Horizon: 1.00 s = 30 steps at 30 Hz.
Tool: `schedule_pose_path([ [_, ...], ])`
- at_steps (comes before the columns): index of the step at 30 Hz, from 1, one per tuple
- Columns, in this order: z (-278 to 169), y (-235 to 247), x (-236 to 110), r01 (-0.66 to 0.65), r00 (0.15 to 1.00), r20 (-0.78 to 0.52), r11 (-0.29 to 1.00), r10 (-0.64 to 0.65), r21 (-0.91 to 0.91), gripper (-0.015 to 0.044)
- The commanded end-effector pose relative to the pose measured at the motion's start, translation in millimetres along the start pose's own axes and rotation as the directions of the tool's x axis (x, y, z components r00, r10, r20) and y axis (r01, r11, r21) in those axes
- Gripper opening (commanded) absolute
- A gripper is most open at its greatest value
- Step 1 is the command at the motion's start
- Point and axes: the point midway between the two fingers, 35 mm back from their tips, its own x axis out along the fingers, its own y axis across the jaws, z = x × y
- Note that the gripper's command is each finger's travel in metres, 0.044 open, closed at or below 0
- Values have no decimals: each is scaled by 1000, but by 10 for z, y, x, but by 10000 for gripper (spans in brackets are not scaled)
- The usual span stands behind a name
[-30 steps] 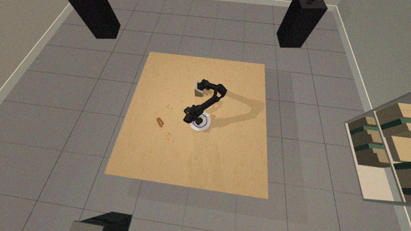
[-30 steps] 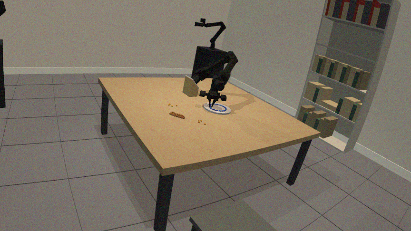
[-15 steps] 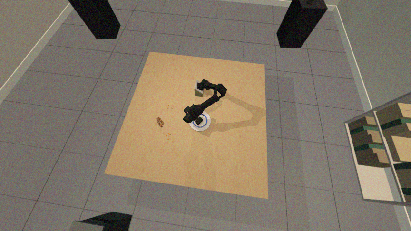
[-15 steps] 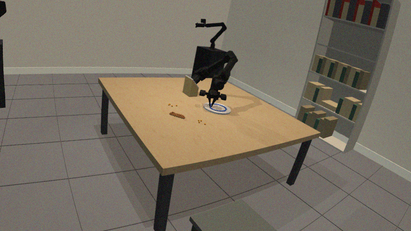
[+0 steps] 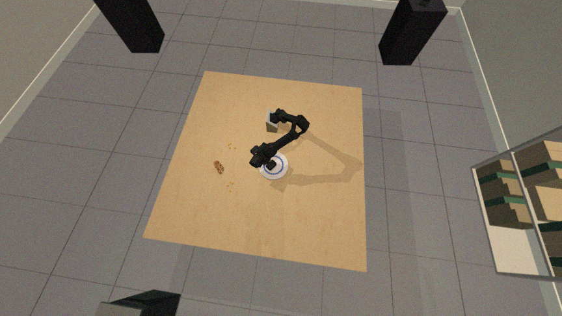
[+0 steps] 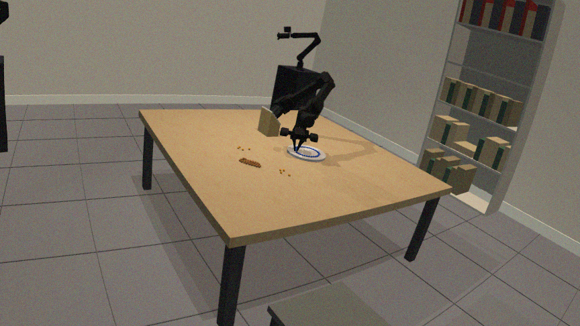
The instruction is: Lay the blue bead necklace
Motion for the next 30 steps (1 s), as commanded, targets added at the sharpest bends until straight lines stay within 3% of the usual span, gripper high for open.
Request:
schedule_pose_path([
  [1, 3, 1, -7, -1, 1000, 1, 1000, 1, 0, 79],
  [15, -9, -3, -16, 0, 1000, -3, 1000, 0, 4, 440],
  [30, -9, -3, -50, 1, 1000, -2, 1000, -1, 4, 440],
])
